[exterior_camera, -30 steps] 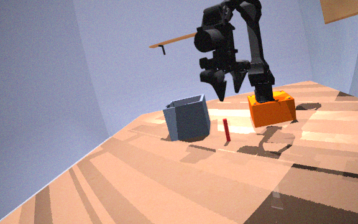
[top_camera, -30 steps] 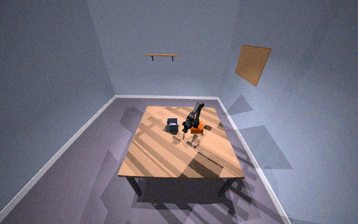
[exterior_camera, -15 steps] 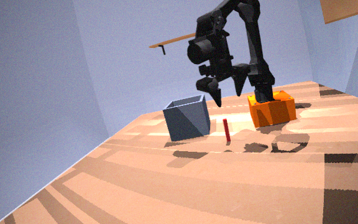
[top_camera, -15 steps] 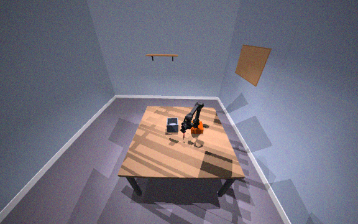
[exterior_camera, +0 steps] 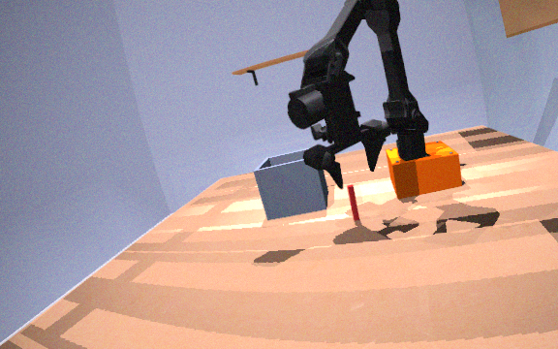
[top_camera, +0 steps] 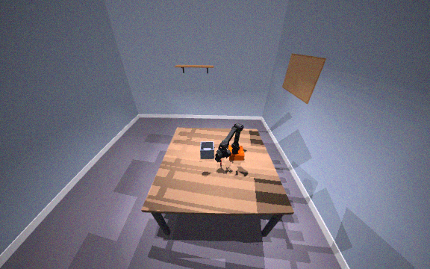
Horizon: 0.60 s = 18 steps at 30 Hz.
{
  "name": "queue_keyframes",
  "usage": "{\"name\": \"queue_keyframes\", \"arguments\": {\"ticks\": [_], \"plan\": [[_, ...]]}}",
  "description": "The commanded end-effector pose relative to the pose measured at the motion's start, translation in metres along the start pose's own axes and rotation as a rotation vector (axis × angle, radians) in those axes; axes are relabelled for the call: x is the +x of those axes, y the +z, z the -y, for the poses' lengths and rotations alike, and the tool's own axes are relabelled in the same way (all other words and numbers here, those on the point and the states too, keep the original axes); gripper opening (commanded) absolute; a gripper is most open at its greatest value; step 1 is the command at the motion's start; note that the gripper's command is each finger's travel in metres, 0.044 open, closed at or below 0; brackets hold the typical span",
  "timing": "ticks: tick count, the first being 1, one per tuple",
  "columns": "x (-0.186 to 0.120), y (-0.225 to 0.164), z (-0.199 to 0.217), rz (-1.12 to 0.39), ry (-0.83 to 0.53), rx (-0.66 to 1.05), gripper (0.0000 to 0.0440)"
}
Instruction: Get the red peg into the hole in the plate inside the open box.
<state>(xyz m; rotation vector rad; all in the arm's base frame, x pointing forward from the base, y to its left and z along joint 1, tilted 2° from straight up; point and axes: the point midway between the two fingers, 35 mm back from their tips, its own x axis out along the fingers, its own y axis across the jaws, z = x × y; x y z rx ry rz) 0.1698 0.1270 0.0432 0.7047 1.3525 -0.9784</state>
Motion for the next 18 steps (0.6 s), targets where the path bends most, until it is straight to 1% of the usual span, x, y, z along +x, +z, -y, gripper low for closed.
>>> {"name": "queue_keyframes", "arguments": {"ticks": [1, 13, 16, 18], "plan": [[0.011, 0.001, 0.0, -0.007, -0.008, 0.023, 0.0396], [0.048, 0.007, 0.0, -0.014, -0.01, 0.11, 0.0362], [0.056, 0.008, 0.0, -0.015, -0.01, 0.132, 0.0344], [0.06, 0.009, 0.0, -0.016, -0.009, 0.144, 0.0318]]}}
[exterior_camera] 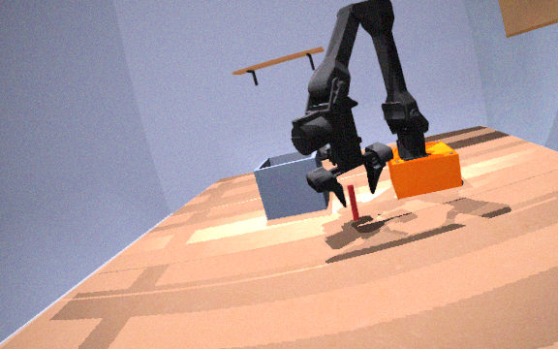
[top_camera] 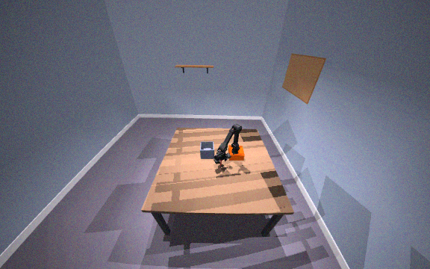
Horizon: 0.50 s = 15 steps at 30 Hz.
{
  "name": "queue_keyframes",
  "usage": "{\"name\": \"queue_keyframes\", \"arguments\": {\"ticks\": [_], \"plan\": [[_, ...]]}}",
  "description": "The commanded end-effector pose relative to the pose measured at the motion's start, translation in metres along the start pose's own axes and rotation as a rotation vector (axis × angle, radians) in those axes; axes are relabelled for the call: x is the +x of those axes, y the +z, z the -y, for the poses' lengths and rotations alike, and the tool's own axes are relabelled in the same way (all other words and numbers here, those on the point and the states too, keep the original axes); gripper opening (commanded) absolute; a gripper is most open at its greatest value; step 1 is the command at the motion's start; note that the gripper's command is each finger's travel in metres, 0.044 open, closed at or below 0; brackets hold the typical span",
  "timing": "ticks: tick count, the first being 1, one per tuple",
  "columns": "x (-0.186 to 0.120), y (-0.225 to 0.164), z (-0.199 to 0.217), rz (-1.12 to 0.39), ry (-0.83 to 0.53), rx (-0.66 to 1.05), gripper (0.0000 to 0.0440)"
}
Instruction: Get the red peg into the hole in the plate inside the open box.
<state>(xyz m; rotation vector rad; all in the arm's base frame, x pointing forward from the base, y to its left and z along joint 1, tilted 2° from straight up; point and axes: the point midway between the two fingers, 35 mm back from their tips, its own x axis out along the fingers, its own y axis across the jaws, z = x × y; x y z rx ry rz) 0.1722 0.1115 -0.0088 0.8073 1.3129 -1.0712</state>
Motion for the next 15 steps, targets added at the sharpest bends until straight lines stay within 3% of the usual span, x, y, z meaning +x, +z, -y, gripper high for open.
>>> {"name": "queue_keyframes", "arguments": {"ticks": [1, 11, 13, 15], "plan": [[0.008, 0.001, 0.0, -0.003, -0.003, 0.02, 0.0296], [0.022, -0.003, -0.013, -0.02, 0.017, 0.006, 0.0049], [0.022, -0.004, -0.016, -0.026, 0.025, -0.002, 0.001], [0.018, -0.003, -0.02, -0.029, 0.041, 0.005, 0.0009]]}}
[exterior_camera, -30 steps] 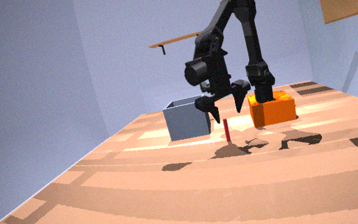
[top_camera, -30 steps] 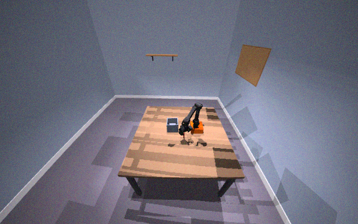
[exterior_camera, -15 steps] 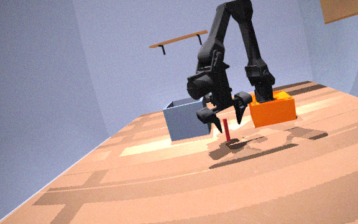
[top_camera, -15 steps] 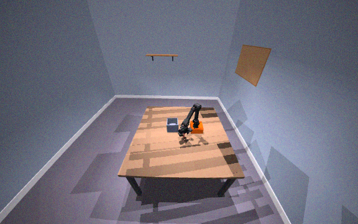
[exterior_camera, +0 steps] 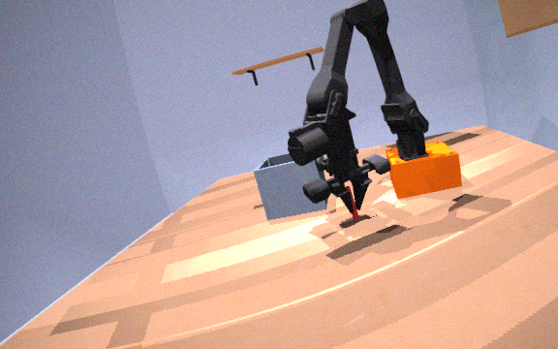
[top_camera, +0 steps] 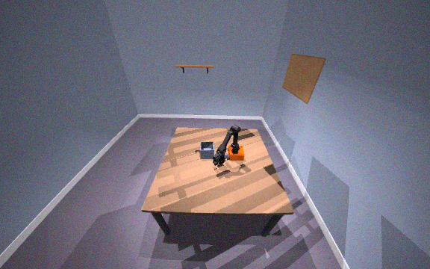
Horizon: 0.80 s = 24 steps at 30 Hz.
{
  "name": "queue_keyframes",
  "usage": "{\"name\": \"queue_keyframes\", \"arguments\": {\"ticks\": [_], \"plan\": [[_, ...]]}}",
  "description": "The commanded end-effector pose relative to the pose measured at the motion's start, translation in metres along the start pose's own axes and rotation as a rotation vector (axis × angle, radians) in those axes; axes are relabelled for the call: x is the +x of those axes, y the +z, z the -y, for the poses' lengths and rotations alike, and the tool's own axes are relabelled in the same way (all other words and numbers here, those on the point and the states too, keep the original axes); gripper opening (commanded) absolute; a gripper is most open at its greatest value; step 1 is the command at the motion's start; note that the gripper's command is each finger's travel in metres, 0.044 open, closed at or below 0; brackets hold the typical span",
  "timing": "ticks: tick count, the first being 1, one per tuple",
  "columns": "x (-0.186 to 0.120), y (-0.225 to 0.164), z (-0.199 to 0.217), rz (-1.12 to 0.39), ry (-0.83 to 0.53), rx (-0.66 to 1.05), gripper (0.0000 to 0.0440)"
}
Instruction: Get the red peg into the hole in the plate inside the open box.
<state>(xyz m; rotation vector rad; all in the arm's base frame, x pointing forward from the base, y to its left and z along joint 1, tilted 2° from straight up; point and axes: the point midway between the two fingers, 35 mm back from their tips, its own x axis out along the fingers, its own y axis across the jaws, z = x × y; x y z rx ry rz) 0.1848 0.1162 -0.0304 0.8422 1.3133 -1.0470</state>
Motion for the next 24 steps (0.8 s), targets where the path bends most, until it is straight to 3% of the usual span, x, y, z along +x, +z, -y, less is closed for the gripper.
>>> {"name": "queue_keyframes", "arguments": {"ticks": [1, 24], "plan": [[-0.004, 0.0, -0.006, -0.009, 0.02, 0.003, 0.0008], [-0.079, 0.017, -0.051, -0.073, 0.235, 0.081, 0.0]]}}
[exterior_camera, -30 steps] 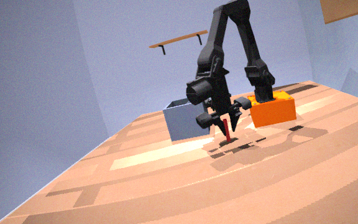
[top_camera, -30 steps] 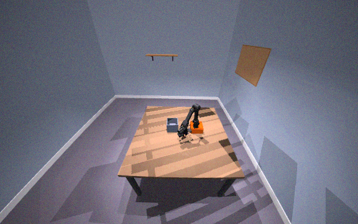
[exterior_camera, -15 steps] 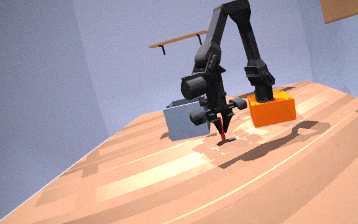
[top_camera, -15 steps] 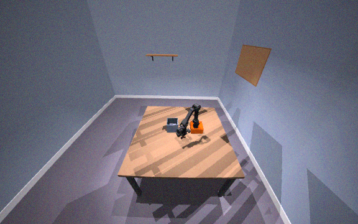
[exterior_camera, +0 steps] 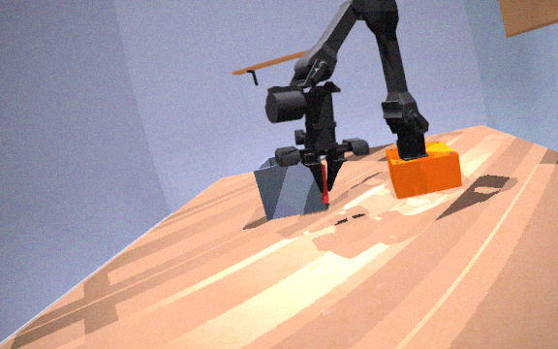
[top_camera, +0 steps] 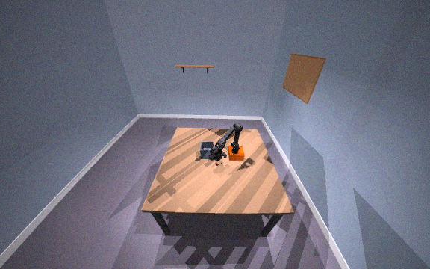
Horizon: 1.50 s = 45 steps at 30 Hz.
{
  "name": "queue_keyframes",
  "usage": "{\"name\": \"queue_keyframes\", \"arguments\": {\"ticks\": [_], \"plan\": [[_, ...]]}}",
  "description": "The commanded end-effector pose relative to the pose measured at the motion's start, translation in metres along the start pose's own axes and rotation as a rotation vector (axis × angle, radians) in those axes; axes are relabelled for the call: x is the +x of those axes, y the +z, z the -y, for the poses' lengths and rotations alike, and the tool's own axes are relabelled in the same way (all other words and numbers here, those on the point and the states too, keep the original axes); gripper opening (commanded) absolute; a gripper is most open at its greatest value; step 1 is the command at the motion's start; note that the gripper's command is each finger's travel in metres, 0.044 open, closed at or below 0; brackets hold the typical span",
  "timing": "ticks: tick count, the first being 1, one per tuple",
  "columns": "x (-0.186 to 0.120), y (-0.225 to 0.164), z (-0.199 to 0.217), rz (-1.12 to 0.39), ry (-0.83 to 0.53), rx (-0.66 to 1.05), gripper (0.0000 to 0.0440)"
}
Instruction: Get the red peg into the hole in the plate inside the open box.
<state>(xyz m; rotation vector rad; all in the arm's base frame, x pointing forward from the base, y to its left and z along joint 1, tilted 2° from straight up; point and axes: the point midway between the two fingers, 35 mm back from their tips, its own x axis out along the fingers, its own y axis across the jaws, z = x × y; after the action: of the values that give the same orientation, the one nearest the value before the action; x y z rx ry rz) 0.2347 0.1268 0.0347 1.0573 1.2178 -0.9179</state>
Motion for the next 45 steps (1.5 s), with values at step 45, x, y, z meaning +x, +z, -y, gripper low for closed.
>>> {"name": "queue_keyframes", "arguments": {"ticks": [45], "plan": [[-0.083, 0.155, -0.038, 0.115, 0.022, 0.105, 0.0]]}}
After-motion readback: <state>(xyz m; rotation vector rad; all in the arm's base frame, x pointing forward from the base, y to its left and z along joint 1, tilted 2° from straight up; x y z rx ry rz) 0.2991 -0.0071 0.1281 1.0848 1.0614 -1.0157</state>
